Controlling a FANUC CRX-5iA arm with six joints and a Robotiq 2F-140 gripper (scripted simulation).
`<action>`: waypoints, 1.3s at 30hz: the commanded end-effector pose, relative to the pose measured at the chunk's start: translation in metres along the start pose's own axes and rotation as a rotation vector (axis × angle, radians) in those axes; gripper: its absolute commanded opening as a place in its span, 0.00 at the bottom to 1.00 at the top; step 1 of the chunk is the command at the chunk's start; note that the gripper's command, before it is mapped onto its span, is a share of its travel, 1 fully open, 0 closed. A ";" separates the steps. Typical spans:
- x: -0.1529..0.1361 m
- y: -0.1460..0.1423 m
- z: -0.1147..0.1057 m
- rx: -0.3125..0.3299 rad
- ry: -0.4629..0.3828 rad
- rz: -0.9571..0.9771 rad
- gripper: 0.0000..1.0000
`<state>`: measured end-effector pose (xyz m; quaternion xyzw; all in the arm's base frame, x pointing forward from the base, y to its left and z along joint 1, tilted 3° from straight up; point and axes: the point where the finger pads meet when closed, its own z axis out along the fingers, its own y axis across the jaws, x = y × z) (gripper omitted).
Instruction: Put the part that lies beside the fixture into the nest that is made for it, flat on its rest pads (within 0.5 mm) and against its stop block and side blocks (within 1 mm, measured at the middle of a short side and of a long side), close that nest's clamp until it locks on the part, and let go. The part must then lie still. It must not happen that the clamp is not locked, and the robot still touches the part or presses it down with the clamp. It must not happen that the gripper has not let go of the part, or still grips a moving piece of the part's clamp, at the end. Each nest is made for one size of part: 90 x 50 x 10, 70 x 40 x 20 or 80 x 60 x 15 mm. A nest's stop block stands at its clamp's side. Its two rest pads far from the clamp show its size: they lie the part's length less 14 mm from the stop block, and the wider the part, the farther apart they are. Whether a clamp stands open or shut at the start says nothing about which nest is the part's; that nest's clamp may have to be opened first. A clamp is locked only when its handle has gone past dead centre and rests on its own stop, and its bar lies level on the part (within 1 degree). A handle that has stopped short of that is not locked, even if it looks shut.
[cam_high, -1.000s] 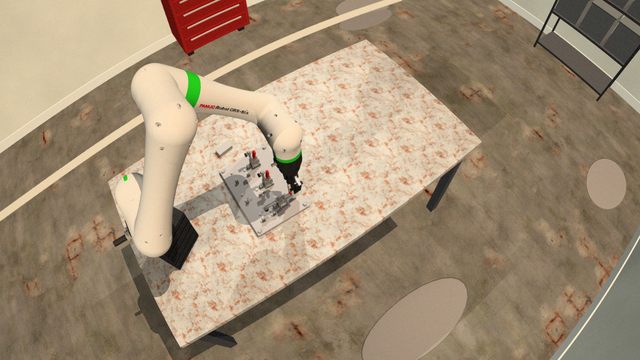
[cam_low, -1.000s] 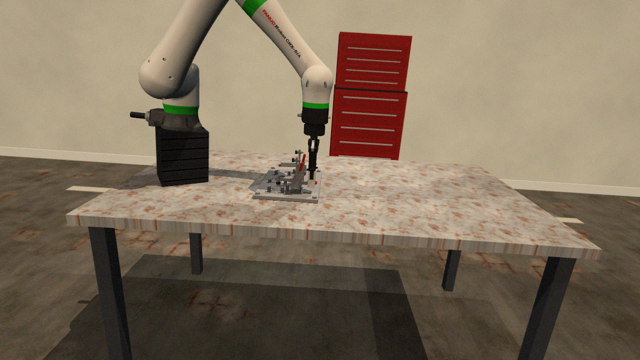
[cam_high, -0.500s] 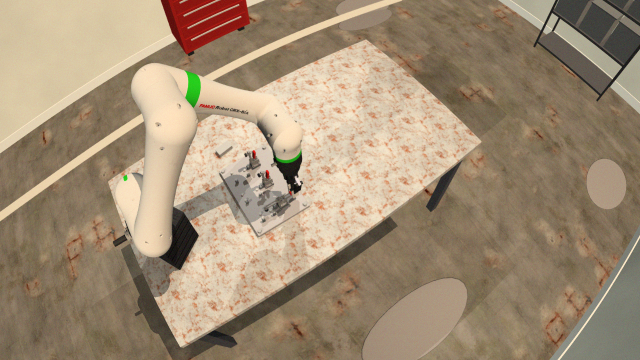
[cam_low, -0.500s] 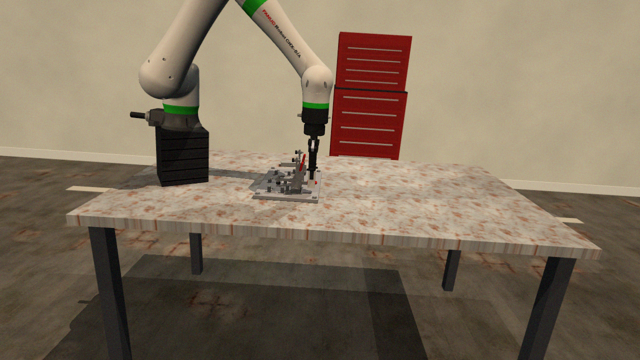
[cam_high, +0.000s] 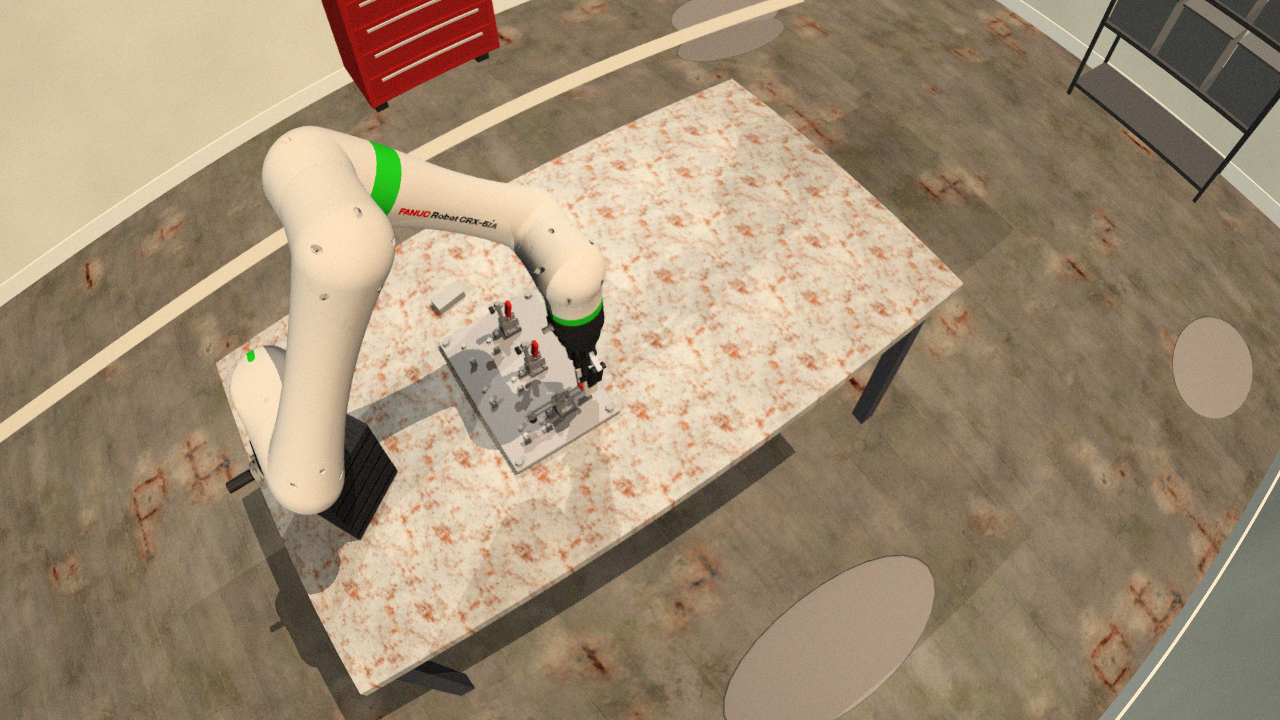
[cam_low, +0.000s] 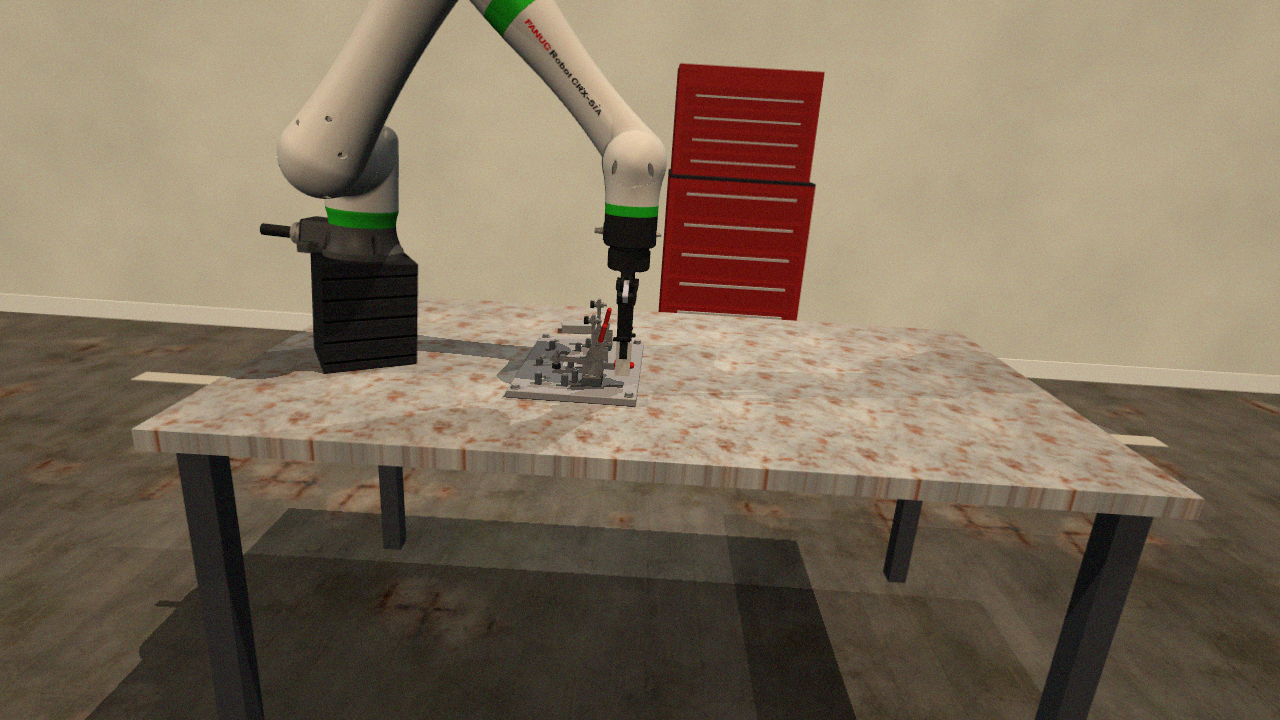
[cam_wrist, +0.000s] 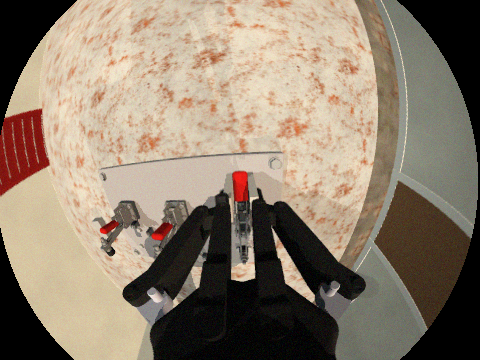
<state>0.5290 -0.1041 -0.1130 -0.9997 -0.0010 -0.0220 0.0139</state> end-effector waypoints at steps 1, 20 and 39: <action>0.000 0.000 0.000 0.000 0.000 0.000 0.00; -0.002 0.000 -0.006 0.000 0.000 0.000 0.00; -0.011 0.000 -0.019 0.000 0.000 0.000 0.00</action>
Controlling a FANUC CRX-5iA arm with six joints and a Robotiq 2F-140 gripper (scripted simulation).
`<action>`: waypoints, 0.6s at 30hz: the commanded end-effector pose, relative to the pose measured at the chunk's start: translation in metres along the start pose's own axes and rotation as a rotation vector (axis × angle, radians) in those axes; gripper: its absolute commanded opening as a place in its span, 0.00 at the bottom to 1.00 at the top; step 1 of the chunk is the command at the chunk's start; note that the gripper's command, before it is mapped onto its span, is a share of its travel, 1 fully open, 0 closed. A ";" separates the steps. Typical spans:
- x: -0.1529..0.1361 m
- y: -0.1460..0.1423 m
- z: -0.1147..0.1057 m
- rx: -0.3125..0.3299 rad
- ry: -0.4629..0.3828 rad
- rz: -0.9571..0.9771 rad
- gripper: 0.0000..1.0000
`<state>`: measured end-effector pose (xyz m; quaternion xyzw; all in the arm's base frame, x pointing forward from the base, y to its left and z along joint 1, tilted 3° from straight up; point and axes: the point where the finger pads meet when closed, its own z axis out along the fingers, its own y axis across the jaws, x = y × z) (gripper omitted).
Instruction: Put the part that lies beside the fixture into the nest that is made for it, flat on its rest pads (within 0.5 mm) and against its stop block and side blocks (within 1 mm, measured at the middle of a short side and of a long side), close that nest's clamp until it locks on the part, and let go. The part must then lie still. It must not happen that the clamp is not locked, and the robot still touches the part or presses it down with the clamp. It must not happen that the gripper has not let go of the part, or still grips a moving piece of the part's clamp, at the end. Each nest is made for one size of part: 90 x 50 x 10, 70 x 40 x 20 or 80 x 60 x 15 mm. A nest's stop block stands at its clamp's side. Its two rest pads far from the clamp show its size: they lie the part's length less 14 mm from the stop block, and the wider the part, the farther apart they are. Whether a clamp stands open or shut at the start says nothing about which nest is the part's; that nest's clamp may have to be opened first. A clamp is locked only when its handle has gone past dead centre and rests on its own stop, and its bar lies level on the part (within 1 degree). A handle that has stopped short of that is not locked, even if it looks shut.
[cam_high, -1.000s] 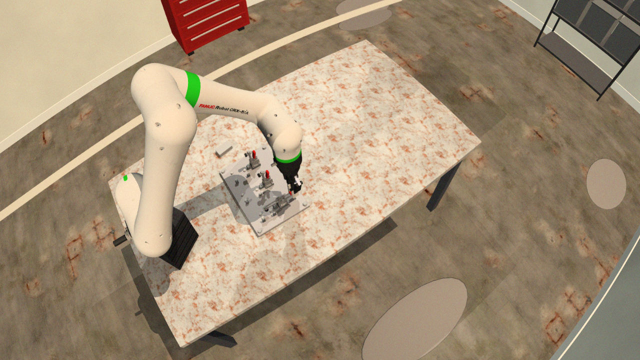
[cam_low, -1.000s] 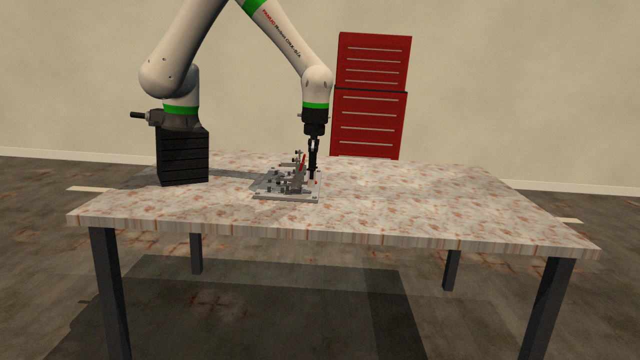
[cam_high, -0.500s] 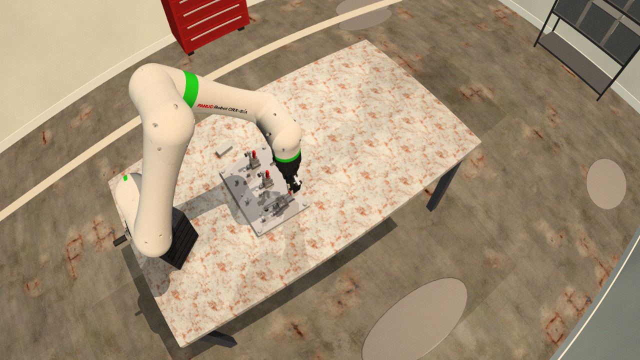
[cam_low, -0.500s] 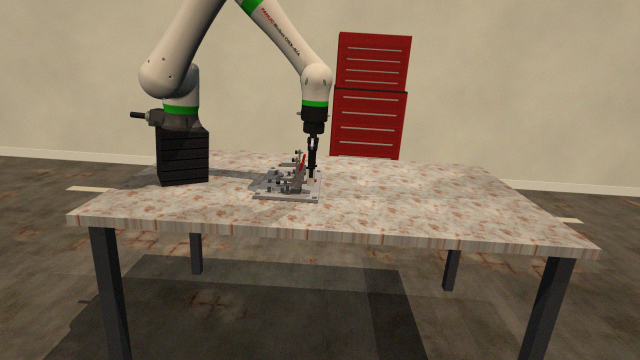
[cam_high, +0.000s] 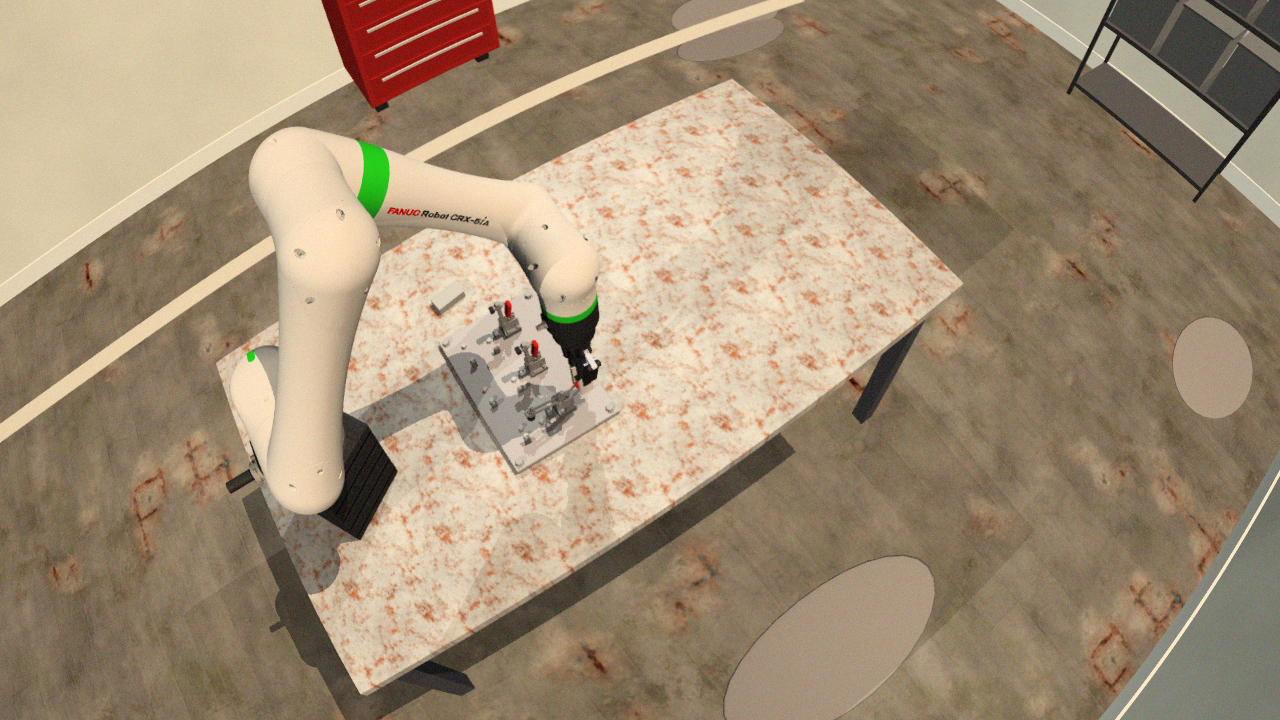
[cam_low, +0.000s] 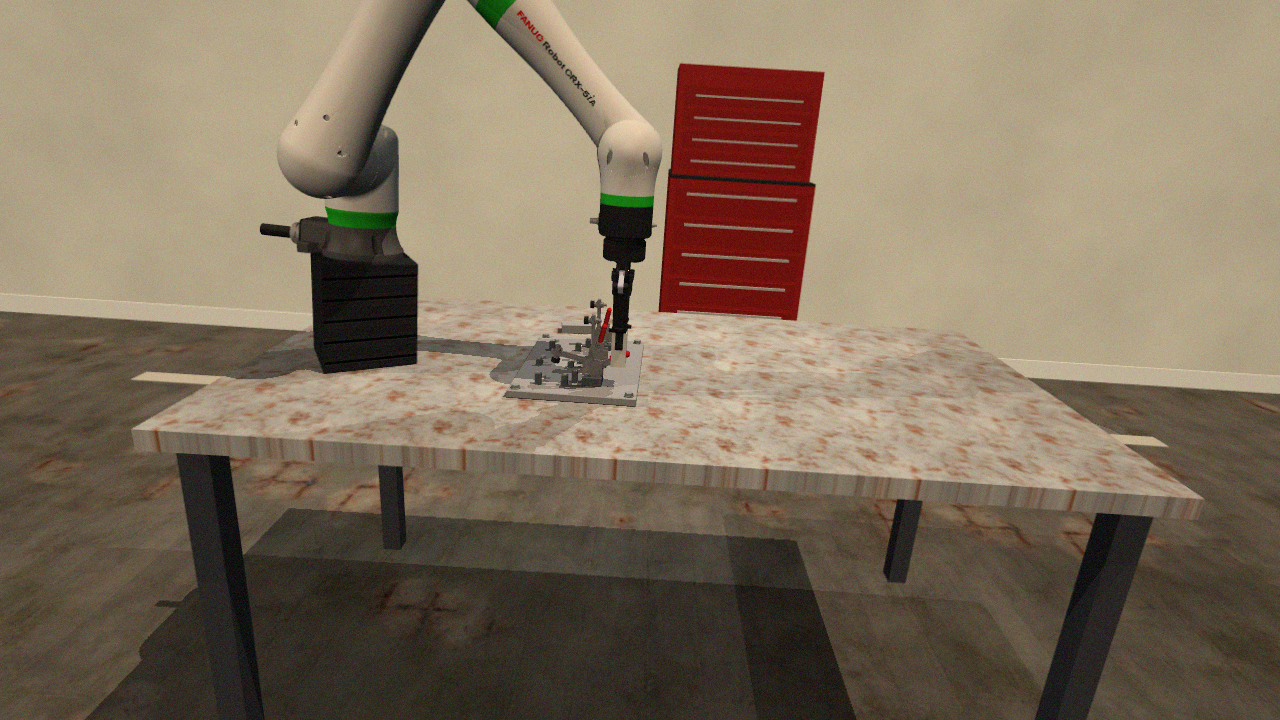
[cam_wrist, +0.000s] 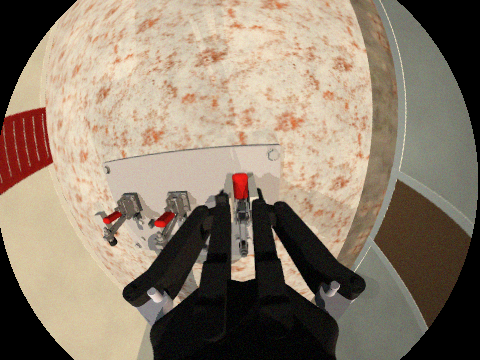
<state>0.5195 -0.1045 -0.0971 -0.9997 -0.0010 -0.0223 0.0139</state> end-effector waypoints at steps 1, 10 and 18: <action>-0.003 0.000 -0.003 0.000 0.000 0.000 0.00; -0.009 0.000 -0.008 0.000 0.000 0.000 0.00; -0.017 0.000 -0.013 0.000 0.000 0.000 0.00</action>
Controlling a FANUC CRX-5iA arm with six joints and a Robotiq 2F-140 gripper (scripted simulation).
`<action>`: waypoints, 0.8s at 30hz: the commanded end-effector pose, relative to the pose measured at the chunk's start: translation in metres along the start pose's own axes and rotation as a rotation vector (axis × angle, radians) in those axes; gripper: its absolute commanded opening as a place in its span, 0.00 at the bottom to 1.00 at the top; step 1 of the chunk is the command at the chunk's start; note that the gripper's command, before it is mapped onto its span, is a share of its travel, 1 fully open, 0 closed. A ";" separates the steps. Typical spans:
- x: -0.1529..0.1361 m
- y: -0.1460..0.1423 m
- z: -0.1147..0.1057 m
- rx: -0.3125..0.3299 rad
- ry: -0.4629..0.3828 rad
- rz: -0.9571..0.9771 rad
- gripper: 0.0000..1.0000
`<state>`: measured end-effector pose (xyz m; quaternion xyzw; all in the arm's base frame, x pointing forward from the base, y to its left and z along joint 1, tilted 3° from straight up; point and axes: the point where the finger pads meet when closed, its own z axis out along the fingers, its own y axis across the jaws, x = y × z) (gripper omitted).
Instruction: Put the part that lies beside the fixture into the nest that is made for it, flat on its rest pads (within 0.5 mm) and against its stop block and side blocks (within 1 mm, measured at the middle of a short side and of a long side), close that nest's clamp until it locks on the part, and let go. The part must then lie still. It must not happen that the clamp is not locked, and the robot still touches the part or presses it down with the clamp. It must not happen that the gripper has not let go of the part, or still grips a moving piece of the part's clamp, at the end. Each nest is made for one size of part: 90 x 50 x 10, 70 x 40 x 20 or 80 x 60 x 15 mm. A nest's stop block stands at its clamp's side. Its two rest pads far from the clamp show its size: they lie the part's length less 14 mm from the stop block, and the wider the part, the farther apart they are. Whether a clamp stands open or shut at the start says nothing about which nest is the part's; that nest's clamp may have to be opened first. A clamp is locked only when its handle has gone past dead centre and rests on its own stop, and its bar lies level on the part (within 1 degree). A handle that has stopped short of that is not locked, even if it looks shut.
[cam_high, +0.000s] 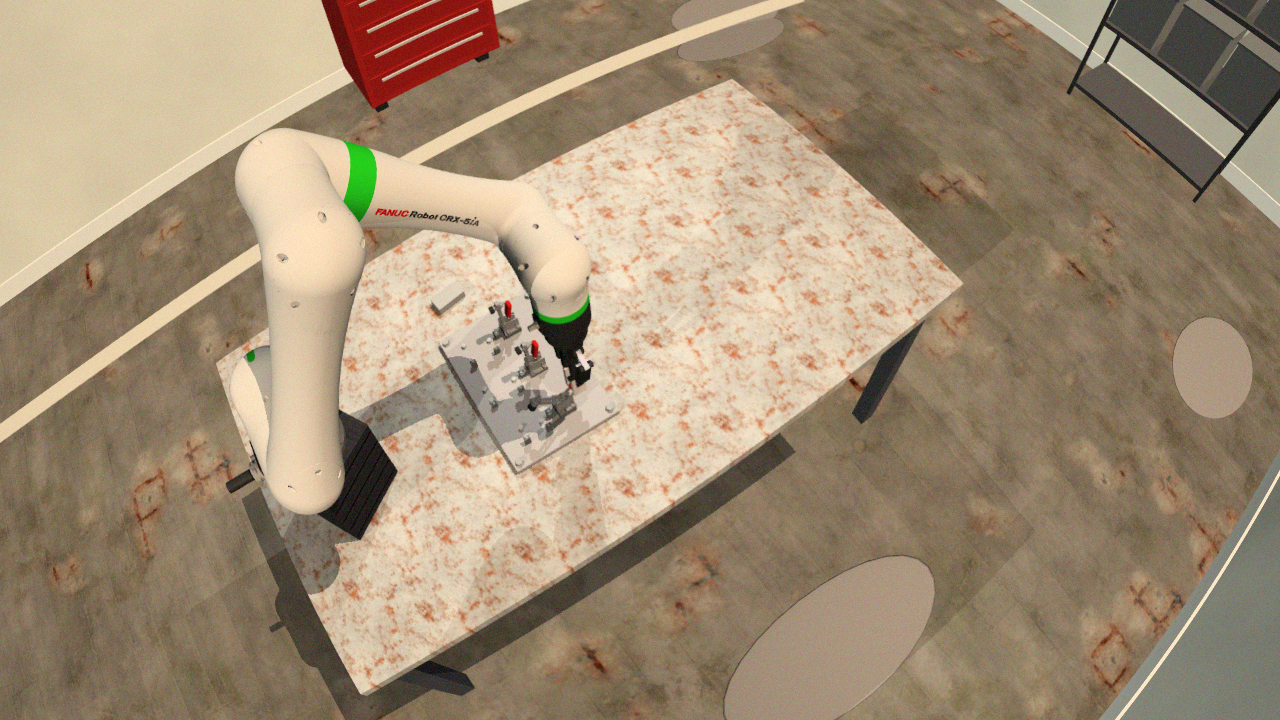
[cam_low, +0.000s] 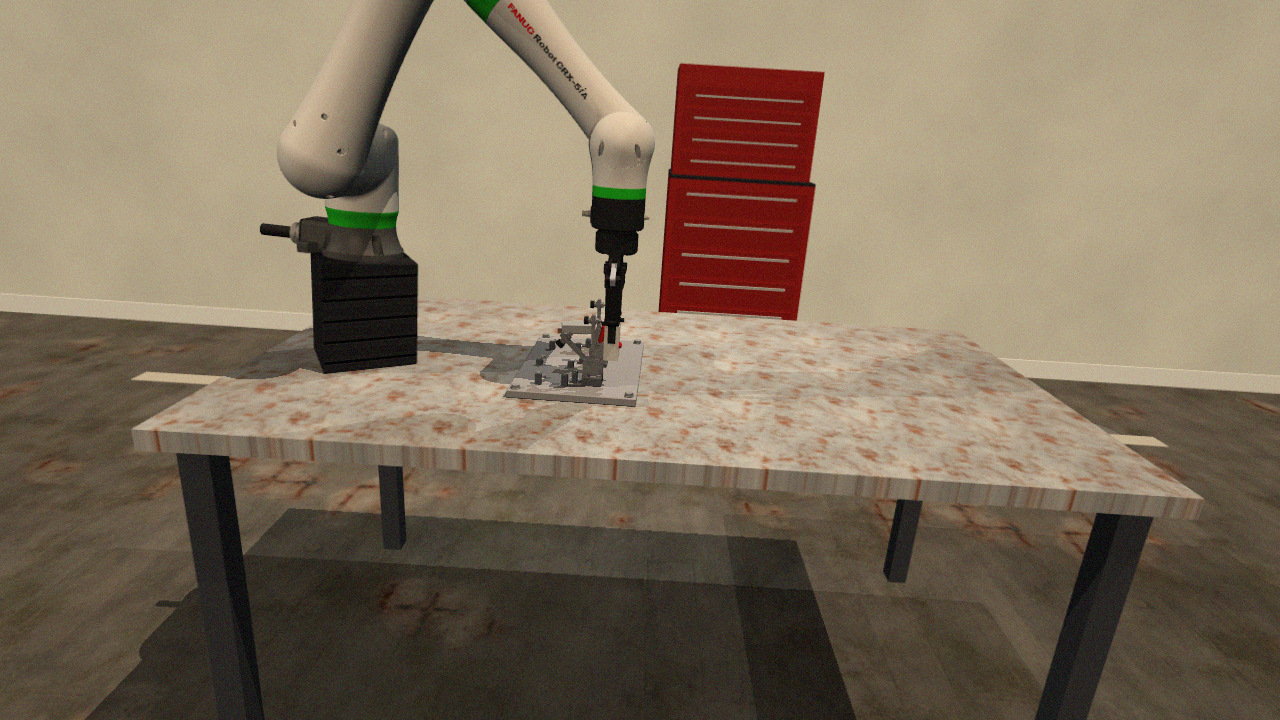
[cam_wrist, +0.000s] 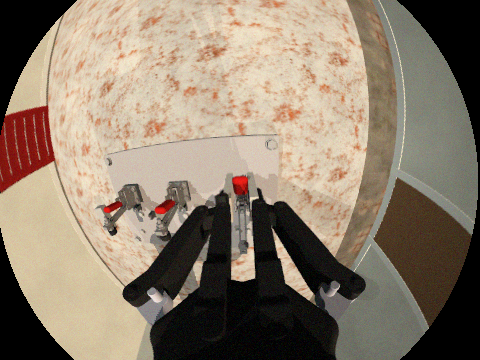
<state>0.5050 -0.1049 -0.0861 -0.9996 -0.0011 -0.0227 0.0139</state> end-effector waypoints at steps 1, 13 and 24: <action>-0.003 0.000 -0.001 0.000 -0.001 0.000 0.00; -0.015 0.000 -0.005 0.000 -0.001 0.000 0.00; -0.021 0.000 -0.005 0.000 -0.001 0.000 0.00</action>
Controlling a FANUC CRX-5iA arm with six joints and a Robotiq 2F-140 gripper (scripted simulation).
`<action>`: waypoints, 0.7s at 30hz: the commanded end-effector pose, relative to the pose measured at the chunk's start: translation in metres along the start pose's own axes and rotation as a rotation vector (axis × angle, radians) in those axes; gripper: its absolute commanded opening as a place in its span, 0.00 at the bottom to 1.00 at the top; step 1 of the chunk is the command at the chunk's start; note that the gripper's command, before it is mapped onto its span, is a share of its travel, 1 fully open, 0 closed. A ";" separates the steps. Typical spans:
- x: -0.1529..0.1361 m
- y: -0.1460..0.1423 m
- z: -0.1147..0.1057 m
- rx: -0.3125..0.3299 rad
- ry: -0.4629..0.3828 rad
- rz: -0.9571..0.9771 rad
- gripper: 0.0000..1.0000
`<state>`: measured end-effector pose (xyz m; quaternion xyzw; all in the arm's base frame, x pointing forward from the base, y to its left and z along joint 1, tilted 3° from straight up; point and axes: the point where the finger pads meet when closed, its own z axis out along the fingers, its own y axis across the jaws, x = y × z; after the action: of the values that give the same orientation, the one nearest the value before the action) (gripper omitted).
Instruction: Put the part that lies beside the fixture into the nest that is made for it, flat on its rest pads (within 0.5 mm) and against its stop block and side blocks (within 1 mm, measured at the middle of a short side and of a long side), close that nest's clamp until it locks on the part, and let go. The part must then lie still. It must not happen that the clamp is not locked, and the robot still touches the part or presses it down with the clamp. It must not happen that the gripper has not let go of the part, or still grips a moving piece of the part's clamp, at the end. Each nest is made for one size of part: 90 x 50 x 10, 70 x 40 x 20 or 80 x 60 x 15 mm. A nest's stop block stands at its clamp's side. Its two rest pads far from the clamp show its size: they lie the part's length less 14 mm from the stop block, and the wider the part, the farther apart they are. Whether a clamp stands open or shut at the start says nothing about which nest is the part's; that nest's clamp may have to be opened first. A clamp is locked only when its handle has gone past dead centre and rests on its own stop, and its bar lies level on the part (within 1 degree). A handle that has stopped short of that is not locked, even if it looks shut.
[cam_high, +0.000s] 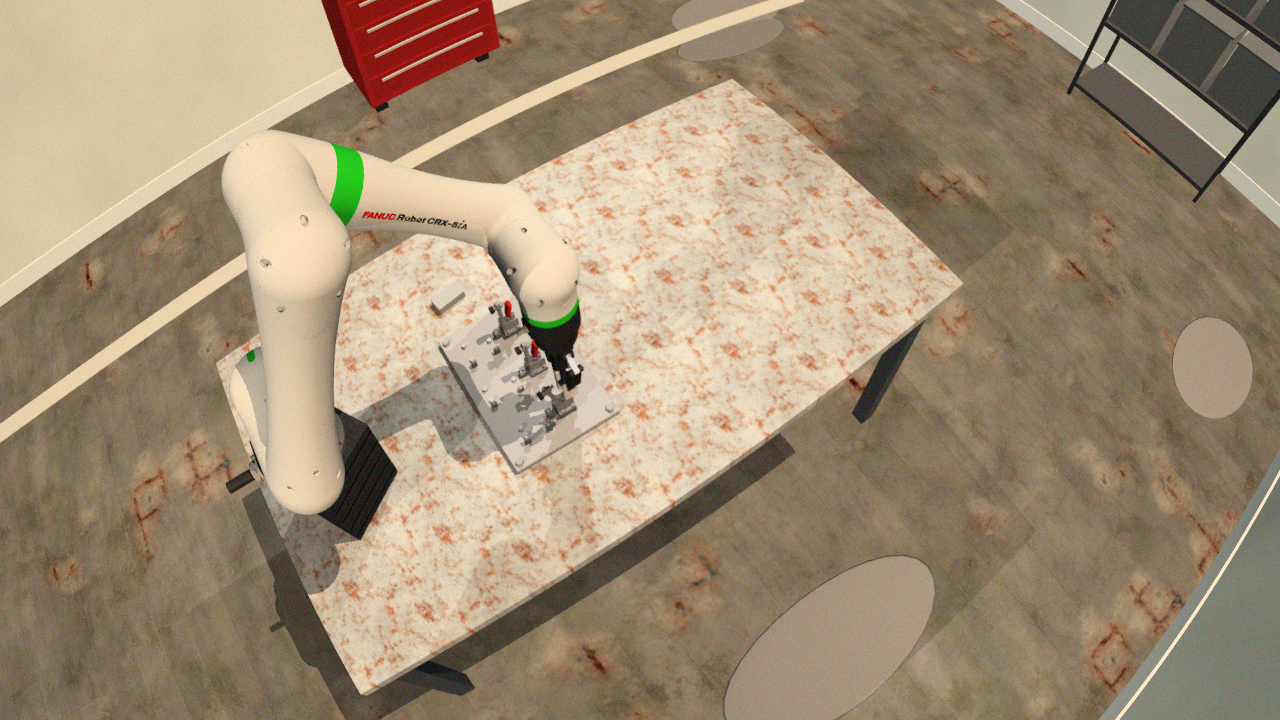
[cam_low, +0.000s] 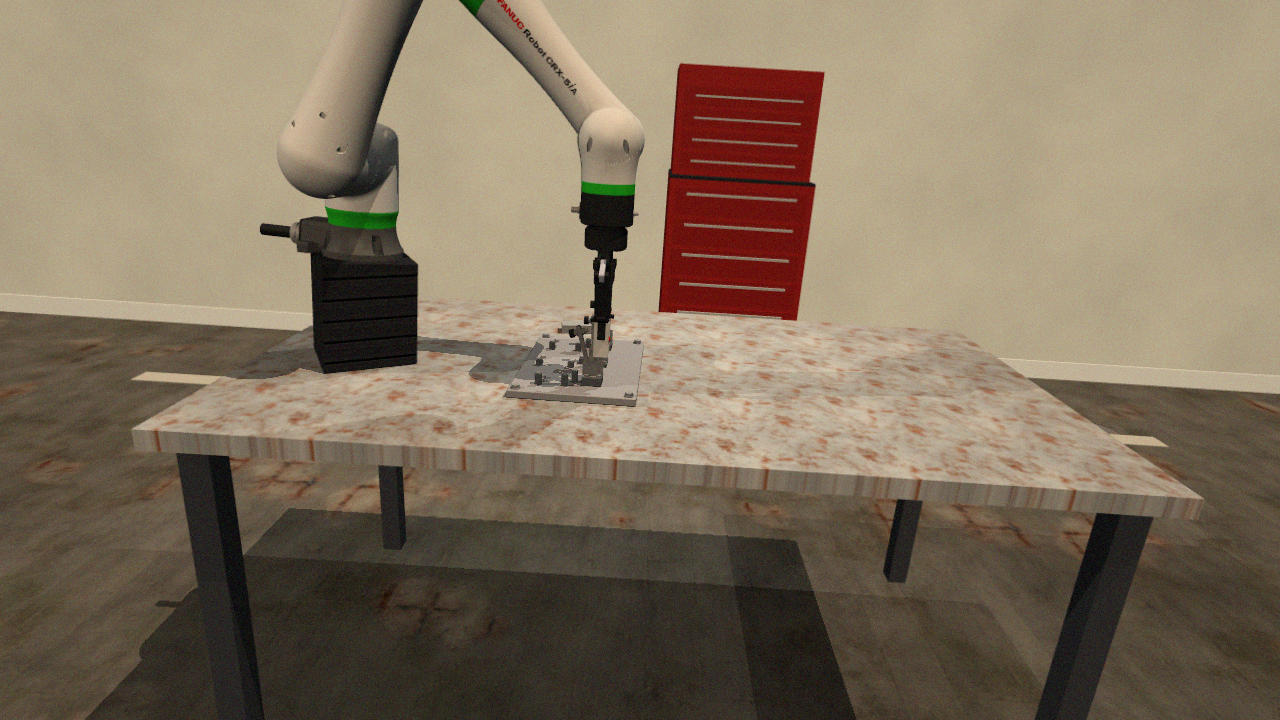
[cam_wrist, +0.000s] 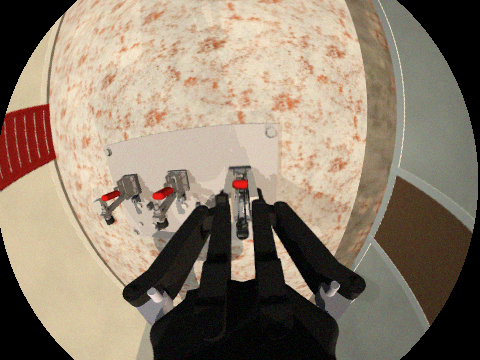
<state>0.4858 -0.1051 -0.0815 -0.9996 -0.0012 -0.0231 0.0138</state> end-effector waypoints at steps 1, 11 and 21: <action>-0.003 0.000 0.000 0.000 -0.002 0.000 0.00; -0.006 0.000 0.000 0.000 -0.002 0.000 0.00; -0.007 0.000 0.000 0.000 -0.002 0.000 0.00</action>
<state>0.4802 -0.1051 -0.0818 -0.9996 -0.0012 -0.0231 0.0138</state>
